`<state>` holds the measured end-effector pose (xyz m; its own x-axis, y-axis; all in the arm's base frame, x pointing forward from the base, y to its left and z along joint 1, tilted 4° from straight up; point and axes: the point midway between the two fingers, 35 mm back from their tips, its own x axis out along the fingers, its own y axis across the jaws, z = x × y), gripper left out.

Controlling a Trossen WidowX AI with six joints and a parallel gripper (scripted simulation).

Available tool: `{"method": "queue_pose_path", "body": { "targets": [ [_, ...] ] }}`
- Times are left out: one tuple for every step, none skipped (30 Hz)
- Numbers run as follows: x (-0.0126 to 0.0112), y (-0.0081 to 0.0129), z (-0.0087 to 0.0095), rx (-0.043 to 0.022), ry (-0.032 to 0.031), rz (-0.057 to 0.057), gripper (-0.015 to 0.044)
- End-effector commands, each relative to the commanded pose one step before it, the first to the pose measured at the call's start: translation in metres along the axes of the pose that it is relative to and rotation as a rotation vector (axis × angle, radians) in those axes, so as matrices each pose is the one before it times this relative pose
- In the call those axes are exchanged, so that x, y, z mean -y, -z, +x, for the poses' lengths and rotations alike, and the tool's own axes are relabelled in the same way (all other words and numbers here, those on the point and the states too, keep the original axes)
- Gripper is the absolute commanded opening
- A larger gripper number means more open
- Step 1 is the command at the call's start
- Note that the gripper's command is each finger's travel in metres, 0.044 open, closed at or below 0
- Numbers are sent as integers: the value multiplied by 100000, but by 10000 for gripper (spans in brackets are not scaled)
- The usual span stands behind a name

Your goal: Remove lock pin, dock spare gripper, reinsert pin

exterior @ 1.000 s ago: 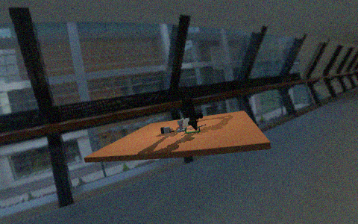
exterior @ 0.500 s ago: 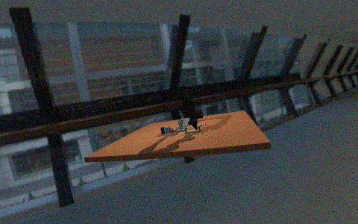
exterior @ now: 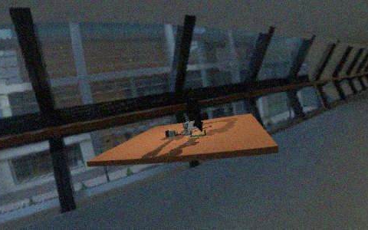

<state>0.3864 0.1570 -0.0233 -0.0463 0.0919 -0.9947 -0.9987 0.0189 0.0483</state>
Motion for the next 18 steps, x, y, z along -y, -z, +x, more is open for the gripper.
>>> {"method": "queue_pose_path", "body": {
  "targets": [
    [18,-175,-1031,145,359,-15,0],
    [-49,-2,-115,-101,-259,10,0],
    [-46,-3,-111,-94,-242,9,0],
    [-48,-2,-116,-98,-252,9,0],
    [-18,-1,-43,-37,-94,3,0],
    [0,0,0,0,0,0,0],
    [0,0,0,0,0,0,0],
    [0,0,0,0,0,0,0],
    [0,0,0,0,0,0,0],
    [-103,126,532,-334,-821,9,0],
    [0,0,0,0,0,0,0],
    [0,0,0,0,0,0,0],
    [0,0,0,0,0,0,0],
    [0,0,0,0,0,0,0],
    [0,0,0,0,0,0,0],
    [12,44,-24,-4,2,1,0],
    [37,133,-71,-12,7,2,0],
    [60,222,-118,-21,11,4,0]
  ]
}}
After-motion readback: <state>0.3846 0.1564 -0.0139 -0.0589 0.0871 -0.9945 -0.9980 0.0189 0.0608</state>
